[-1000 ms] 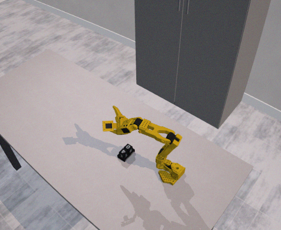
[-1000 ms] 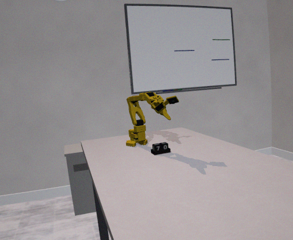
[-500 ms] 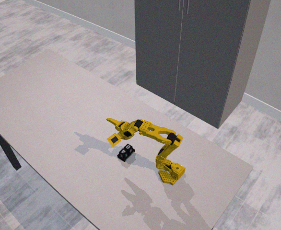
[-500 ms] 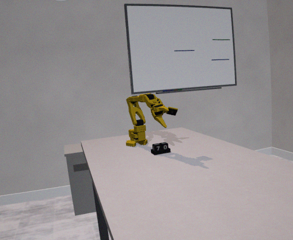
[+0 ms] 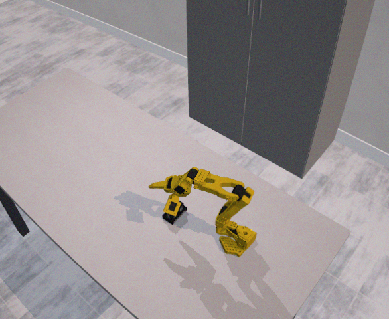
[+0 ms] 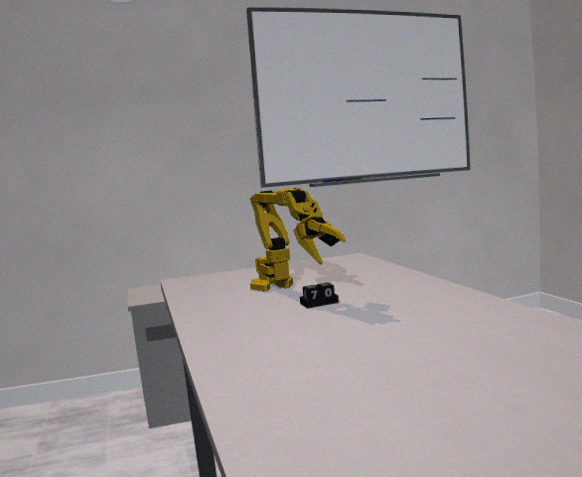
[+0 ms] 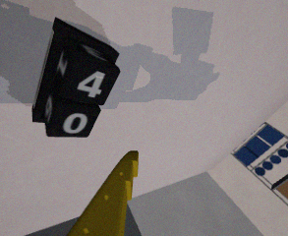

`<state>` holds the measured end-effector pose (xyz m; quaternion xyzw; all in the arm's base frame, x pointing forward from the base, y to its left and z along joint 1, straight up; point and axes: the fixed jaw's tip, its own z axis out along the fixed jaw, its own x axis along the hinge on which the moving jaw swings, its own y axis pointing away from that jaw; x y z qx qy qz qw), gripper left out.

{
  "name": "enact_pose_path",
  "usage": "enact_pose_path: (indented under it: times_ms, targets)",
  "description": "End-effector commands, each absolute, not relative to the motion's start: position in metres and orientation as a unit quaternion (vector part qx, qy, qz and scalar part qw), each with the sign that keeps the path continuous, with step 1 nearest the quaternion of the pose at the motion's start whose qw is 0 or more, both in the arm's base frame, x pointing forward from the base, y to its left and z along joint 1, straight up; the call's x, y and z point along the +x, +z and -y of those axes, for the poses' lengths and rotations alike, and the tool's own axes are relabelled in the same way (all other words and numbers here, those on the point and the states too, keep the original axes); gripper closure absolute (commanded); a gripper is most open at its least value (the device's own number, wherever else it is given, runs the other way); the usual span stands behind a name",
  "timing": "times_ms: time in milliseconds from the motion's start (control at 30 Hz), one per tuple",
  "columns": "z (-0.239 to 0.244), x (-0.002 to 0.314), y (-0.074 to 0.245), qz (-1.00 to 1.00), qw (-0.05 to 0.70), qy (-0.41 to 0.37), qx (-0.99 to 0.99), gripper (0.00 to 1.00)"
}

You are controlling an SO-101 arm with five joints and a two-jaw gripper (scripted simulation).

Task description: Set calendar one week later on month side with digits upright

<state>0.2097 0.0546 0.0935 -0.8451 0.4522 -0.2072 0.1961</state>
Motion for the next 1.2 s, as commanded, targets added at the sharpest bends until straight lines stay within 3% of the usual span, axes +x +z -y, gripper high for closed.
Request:
enact_pose_path:
  times_ms: [0, 300, 1167]
  targets:
    - [-0.054, 0.205, 0.096, -0.389, 0.181, -0.217, -0.877, 0.56]
    - [-0.049, 0.190, 0.084, -0.264, 0.123, -0.197, -0.936, 0.61]
    - [-0.042, 0.168, 0.070, -0.063, 0.054, -0.147, -0.986, 0.68]
